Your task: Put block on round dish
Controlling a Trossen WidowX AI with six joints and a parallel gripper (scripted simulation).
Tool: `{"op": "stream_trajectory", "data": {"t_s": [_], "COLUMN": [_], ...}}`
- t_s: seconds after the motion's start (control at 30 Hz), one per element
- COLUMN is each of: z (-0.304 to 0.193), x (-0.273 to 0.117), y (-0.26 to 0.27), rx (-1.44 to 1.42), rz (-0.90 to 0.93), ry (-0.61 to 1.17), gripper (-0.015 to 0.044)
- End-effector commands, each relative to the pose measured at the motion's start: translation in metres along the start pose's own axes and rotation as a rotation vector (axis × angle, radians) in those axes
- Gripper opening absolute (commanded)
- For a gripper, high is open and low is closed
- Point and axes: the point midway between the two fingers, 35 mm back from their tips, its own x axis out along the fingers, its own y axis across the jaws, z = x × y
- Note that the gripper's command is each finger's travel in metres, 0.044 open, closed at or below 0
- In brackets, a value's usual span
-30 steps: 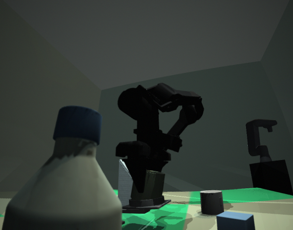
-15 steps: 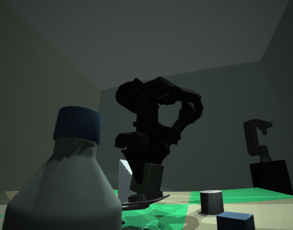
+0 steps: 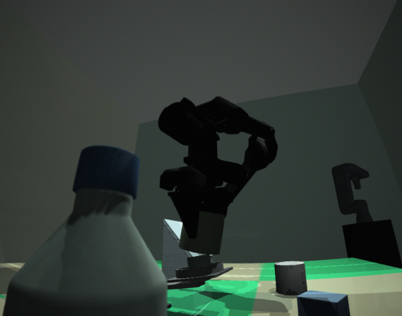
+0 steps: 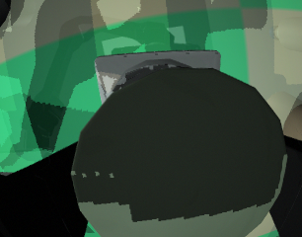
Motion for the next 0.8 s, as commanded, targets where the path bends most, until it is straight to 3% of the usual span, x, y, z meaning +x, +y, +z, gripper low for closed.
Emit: {"op": "stream_trajectory", "data": {"t_s": [0.0, 0.77], "z": [0.001, 0.002], "x": [-0.007, -0.037], "y": [-0.002, 0.003], "rx": [-0.006, -0.005], "rz": [-0.010, -0.009], "ry": [-0.002, -0.009], "gripper": [0.0000, 0.0000]}}
